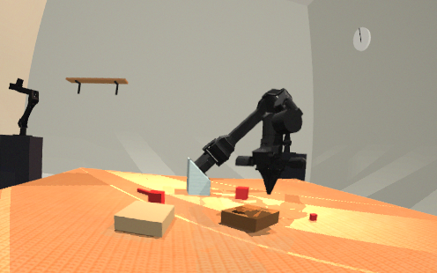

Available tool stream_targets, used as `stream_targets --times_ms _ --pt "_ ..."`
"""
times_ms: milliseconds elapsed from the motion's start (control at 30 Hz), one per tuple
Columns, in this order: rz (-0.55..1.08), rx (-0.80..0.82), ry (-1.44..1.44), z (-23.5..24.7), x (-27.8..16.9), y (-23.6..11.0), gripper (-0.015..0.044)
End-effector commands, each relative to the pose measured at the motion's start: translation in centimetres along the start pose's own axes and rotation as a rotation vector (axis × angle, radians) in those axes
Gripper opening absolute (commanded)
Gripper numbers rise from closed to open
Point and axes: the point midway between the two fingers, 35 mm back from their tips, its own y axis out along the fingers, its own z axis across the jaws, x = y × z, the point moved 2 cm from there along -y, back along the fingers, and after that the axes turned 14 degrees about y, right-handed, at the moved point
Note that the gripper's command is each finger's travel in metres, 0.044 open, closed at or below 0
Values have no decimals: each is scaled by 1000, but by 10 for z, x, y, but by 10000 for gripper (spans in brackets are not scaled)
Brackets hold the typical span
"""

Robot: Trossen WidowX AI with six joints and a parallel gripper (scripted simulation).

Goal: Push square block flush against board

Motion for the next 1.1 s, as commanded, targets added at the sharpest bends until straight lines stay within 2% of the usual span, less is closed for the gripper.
stream_targets --times_ms 0,133,333,433,500,1067 --pt "26 -23 130 -13 8 0 0" --pt "46 -43 242 -24 15 -2 0" --pt "47 -44 247 -25 15 1 0" --pt "48 -45 246 -26 13 41 0" --pt "49 -45 246 -27 11 53 0" --pt "48 -45 245 -26 20 53 0"
